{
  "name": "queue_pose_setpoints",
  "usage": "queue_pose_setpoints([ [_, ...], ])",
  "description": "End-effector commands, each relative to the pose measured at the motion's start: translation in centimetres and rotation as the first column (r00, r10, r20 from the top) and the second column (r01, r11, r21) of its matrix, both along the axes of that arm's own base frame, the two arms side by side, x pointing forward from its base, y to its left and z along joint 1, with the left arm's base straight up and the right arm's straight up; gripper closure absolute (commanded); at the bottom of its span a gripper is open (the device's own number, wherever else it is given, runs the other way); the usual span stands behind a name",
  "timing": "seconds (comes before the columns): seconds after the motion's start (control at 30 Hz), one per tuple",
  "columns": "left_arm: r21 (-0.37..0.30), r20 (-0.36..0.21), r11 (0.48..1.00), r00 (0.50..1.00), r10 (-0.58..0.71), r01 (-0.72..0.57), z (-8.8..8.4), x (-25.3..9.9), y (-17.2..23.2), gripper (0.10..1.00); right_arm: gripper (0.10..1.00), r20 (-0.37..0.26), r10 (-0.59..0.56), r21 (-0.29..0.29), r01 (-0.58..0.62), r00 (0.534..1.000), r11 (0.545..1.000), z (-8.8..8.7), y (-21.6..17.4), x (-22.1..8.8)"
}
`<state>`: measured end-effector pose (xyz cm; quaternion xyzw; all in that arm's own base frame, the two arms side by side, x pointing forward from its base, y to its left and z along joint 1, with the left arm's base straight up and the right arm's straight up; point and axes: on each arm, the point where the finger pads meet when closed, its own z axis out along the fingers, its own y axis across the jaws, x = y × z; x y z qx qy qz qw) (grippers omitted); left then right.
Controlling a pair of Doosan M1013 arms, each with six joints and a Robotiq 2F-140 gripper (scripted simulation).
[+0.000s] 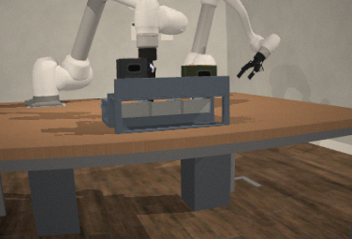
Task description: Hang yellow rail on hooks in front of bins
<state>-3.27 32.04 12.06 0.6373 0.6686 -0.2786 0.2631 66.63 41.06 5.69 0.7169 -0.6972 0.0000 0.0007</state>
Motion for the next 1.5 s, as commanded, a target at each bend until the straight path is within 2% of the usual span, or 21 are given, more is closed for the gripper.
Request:
queue_pose_setpoints([
  [0.0,0.001,0.0,1.0,1.0,0.0,0.0,0.04,-0.01,0.03,0.098,0.795,0.001,0.0,0.001,0.0,1.0,1.0,-0.12,0.03,0.03],
  [1.47,0.001,0.0,1.0,1.0,0.0,0.0,0.04,-0.01,0.03,0.098,0.795,0.001,0.0,0.001,0.0,1.0,1.0,-0.62,0.03,0.03],
])
